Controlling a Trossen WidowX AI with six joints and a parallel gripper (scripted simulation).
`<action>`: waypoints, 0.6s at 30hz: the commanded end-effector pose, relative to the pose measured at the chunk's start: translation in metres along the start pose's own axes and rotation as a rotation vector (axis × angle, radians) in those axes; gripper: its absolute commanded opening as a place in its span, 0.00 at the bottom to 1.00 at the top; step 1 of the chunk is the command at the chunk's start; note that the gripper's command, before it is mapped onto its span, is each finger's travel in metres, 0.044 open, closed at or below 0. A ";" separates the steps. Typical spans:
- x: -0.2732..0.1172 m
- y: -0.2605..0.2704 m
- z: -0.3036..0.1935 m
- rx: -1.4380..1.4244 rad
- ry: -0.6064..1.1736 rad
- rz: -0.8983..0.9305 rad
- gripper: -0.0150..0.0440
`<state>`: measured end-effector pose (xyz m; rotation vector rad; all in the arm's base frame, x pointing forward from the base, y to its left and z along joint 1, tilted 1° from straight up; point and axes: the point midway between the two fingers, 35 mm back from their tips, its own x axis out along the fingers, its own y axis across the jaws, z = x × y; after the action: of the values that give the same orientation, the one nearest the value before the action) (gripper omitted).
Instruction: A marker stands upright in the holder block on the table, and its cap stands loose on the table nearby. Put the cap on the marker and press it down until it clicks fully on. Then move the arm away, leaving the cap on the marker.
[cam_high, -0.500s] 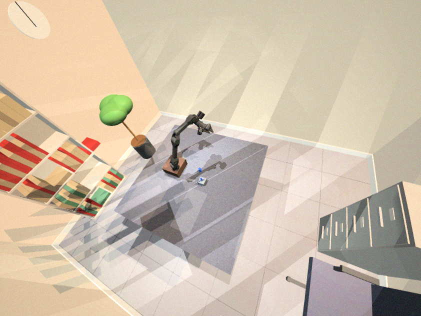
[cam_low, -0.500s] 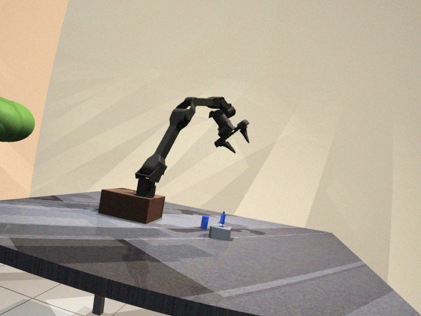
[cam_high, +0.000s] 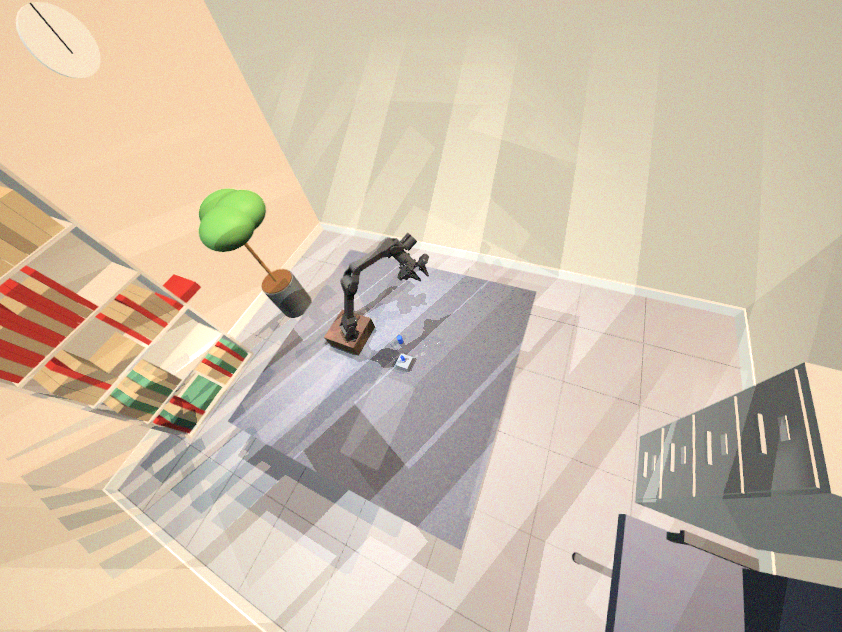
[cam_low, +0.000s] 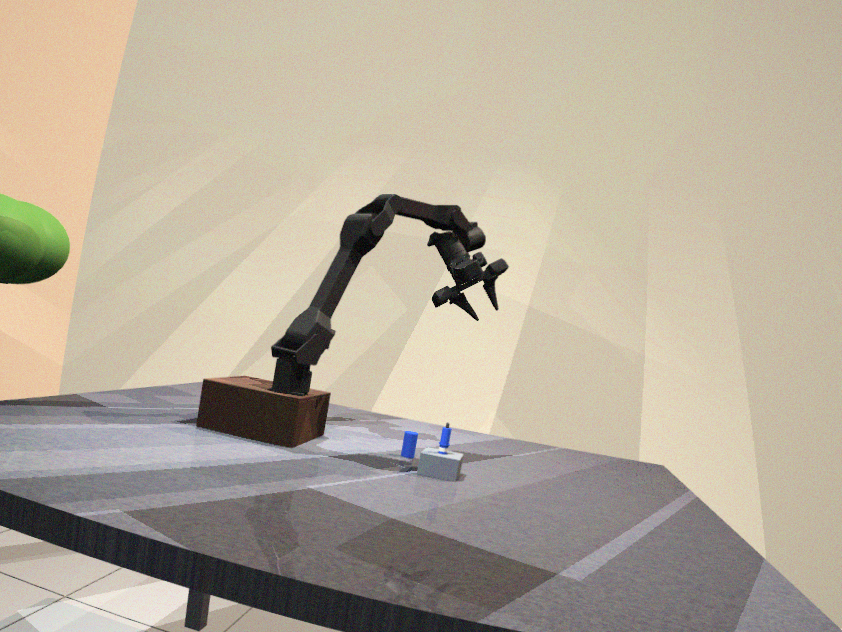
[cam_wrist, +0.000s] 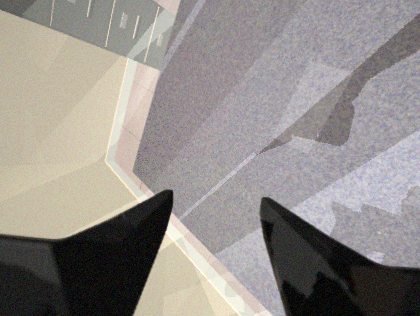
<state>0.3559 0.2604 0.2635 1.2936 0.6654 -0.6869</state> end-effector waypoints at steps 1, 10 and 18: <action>0.041 -0.032 0.045 -0.709 0.050 -0.146 0.66; 0.064 -0.060 0.074 -1.153 0.145 -0.225 0.66; 0.079 -0.087 0.097 -1.502 0.261 -0.260 0.66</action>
<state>0.3600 0.1968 0.2048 0.4743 0.9954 -0.4366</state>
